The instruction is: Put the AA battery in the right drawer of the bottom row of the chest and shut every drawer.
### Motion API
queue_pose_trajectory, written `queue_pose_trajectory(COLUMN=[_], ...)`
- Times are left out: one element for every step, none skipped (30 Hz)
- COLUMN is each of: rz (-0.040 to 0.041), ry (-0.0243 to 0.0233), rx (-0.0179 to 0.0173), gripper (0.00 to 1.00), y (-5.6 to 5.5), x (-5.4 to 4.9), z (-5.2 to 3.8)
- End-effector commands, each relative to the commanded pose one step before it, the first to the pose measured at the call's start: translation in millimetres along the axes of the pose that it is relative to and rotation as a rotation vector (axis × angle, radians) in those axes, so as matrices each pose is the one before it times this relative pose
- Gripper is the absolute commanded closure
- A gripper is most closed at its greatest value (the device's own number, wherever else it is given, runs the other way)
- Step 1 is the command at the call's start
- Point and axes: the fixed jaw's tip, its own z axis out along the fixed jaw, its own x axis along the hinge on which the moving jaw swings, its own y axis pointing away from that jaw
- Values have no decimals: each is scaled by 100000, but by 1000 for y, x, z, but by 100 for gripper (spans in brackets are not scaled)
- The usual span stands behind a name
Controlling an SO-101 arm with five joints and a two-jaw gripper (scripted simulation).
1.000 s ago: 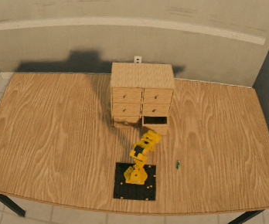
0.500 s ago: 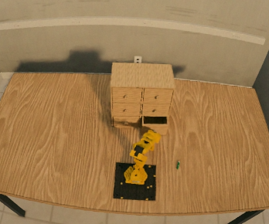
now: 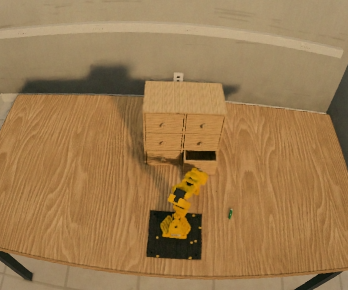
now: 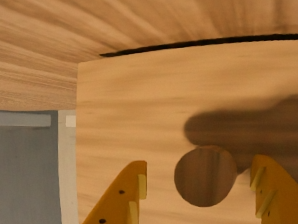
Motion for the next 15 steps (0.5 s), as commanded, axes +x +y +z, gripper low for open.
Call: queue_pose_trajectory(rz=[-1071, 0, 0, 0, 0, 0, -34, -33, -34, -33, -34, -33, -34, -33, -34], ry=[883, 1, -1, 1, 0, 0, 0, 1, 0, 1, 0, 1, 0, 1, 0], rx=[1032, 0, 0, 0, 0, 0, 47, 48, 47, 48, 47, 48, 47, 48, 47], gripper=[79, 79, 79, 79, 79, 79, 79, 79, 79, 79, 79, 79, 79, 79, 79], y=[-2855, 0, 0, 0, 0, 0, -137, -138, -137, -138, -137, -138, -138, -138, -138], x=[4119, 1, -1, 1, 0, 0, 45, 47, 44, 47, 44, 47, 44, 47, 44], z=[775, 0, 0, 0, 0, 0, 93, 93, 93, 93, 93, 93, 93, 93, 93])
